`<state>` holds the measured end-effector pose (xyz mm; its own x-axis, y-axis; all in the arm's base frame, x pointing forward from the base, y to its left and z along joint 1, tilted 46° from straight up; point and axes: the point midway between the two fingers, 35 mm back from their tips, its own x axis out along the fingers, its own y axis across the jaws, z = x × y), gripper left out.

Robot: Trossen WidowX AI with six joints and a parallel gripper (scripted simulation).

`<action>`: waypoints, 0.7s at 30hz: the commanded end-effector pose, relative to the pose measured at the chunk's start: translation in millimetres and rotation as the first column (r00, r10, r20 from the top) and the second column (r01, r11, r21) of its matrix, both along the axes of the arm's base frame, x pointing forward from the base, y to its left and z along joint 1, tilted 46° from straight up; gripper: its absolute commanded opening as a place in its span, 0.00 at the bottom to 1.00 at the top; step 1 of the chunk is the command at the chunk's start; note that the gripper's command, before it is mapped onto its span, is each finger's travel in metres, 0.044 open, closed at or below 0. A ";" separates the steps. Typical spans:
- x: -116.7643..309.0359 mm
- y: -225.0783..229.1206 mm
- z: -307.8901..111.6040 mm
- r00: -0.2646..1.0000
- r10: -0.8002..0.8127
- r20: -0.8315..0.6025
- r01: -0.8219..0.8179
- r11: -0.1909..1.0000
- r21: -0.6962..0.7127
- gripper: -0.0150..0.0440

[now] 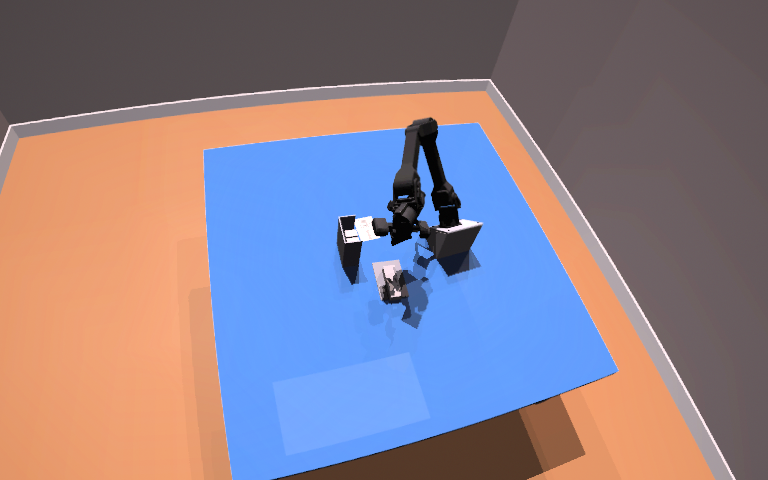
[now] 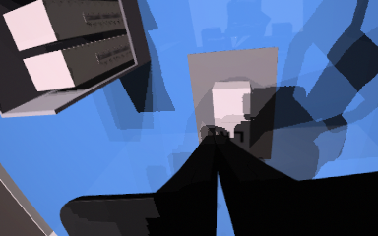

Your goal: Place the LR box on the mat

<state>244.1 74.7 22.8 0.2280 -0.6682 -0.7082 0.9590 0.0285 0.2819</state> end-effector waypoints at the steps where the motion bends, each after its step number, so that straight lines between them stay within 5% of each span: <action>1: 0.2 0.5 0.1 1.000 0.002 -0.001 -0.002 1.000 0.002 0.25; 8: 0.2 0.5 0.1 1.000 0.002 -0.001 -0.002 1.000 0.002 0.25; 21: 3.6 32.5 28.4 1.000 0.002 -0.003 -0.002 1.000 0.005 0.83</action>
<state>247.0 97.4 43.8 0.2259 -0.6690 -0.7081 0.9608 0.0329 0.2754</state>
